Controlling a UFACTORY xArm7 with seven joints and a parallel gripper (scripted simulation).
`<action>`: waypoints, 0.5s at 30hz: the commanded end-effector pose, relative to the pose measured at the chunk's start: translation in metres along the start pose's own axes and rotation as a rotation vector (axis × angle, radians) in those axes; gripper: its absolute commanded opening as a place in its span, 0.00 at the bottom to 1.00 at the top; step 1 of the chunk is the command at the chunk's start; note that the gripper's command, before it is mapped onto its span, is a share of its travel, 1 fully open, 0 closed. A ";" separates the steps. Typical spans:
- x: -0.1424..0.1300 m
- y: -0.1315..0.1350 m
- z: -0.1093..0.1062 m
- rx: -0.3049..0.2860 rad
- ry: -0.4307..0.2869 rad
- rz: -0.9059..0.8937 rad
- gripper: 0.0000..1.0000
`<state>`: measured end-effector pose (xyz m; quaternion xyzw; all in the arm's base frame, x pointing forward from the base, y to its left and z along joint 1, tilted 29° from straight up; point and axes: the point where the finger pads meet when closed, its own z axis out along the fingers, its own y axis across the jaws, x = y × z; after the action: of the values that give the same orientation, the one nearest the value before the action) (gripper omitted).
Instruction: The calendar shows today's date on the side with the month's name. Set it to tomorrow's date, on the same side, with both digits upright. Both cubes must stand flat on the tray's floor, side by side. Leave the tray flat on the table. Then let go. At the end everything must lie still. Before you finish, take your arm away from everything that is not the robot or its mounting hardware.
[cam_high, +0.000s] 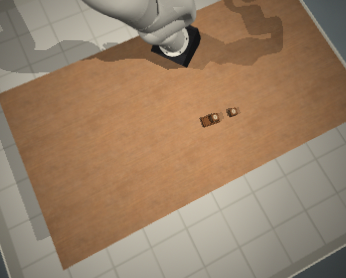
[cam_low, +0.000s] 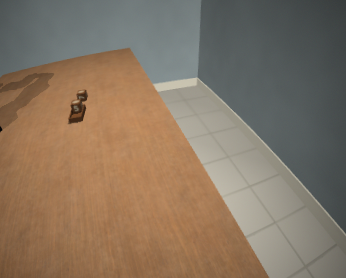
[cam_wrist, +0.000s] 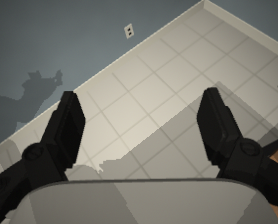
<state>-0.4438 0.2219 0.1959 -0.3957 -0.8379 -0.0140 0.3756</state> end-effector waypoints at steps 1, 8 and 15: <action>0.009 0.043 0.014 -0.069 -0.011 0.015 1.00; 0.007 0.146 0.022 -0.233 -0.052 0.046 1.00; -0.009 0.244 0.015 -0.381 -0.113 0.082 1.00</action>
<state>-0.3278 0.3516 0.1320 -0.4739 -0.8227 -0.1213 0.2895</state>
